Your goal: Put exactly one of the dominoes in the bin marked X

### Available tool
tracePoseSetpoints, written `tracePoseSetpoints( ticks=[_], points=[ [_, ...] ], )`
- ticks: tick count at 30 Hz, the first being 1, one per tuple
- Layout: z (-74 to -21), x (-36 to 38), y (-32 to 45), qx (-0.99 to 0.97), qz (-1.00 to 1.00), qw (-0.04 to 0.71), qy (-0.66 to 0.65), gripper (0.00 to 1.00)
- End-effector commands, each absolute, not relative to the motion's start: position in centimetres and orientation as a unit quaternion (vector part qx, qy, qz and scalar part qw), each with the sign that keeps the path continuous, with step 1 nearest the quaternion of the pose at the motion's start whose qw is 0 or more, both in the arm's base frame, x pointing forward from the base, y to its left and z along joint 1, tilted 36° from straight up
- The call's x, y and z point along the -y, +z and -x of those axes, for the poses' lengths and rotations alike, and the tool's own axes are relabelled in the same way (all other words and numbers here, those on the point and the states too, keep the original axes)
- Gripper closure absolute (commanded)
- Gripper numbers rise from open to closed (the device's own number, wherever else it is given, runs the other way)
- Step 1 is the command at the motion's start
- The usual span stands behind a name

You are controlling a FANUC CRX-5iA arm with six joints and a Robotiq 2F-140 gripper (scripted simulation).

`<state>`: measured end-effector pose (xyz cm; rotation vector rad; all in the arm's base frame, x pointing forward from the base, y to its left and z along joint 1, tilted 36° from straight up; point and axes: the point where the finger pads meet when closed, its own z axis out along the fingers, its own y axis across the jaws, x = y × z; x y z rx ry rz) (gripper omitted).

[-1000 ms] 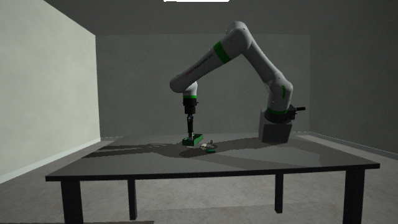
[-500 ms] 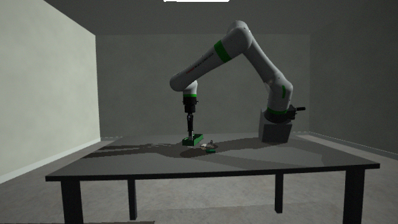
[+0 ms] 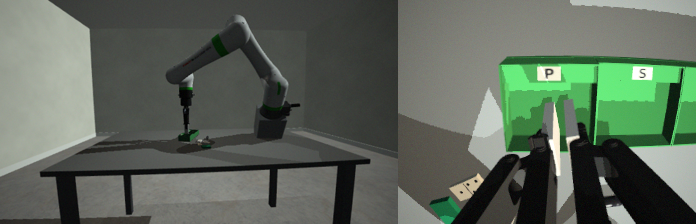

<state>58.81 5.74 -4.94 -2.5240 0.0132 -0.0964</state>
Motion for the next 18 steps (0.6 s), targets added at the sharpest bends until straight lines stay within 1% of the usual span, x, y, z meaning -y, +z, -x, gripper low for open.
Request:
tracePoseSetpoints(
  ticks=[1,11,18],
  points=[
    [-58.8,-5.2,-4.2,-0.005,0.952,0.303,-0.037,0.95],
    [-58.6,-3.7,-2.1,-0.005,0.952,0.303,-0.037,0.95],
    [-58.1,-0.3,2.6,-0.005,0.952,0.303,-0.037,0.95]
  ],
)
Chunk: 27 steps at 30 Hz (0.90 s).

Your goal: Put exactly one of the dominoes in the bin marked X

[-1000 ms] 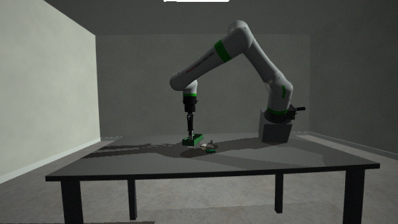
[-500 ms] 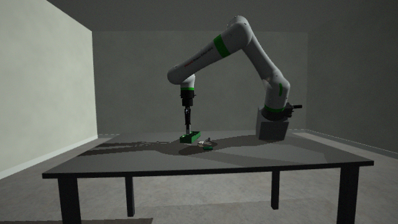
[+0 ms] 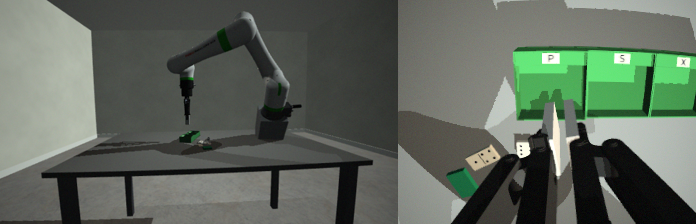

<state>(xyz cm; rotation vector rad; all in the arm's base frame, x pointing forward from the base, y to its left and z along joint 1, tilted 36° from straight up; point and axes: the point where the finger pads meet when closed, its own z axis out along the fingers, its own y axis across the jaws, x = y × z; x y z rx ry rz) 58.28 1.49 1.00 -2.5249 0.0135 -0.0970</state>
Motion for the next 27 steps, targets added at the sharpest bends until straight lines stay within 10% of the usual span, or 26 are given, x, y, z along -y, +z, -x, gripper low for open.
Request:
tracePoseSetpoints(
  ticks=[1,27],
  points=[
    [-58.1,0.1,3.3,-0.005,0.952,0.303,-0.037,0.95],
    [-51.3,-4.6,4.4,-0.211,0.928,0.304,0.031,0.75]
  ],
)
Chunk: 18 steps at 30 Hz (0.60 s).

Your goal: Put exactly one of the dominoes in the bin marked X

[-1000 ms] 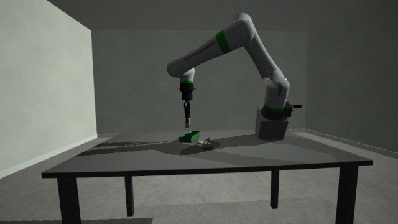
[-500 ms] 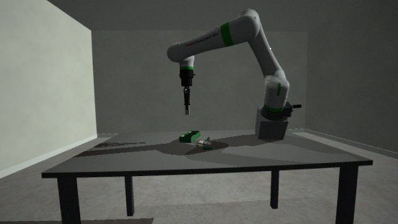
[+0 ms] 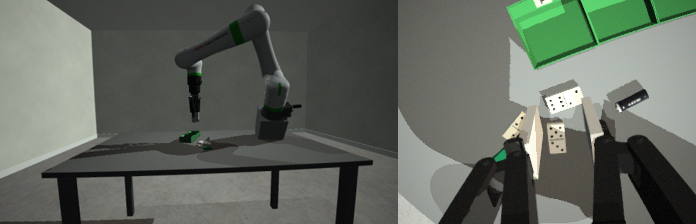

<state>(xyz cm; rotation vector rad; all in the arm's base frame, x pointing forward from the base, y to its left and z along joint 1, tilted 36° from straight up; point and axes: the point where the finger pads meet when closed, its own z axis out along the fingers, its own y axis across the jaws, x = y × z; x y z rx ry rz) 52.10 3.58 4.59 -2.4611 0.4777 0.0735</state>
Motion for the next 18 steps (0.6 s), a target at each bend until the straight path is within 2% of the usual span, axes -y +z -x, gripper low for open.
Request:
tracePoseSetpoints(
  ticks=[1,13,18],
  points=[
    [-50.8,-5.2,4.1,-0.221,0.926,0.303,0.033,0.75],
    [-44.1,-12.6,1.8,-0.221,0.926,0.303,0.033,0.75],
    [-43.9,-12.8,1.9,-0.221,0.926,0.303,0.033,0.75]
  ],
)
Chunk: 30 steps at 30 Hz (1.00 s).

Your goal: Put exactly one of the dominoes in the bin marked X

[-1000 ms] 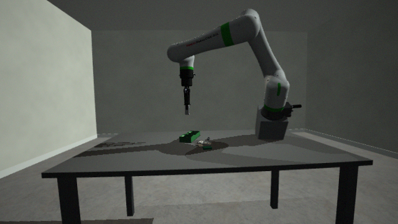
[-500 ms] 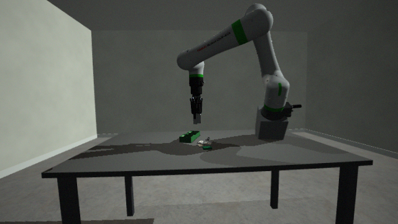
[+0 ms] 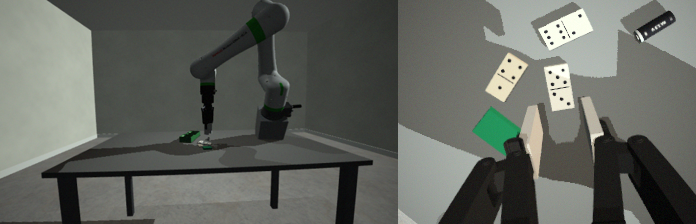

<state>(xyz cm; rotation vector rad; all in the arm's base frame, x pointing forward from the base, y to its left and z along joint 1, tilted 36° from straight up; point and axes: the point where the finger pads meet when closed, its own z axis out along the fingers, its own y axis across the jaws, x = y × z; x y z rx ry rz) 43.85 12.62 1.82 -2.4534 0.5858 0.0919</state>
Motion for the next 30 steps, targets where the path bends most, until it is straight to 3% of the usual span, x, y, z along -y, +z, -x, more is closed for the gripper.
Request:
tracePoseSetpoints(
  ticks=[1,30],
  points=[
    [-43.91,-12.74,1.88,-0.221,0.926,0.303,0.033,0.75],
    [-44.30,-12.46,1.71,-0.221,0.926,0.303,0.033,0.75]
  ],
)
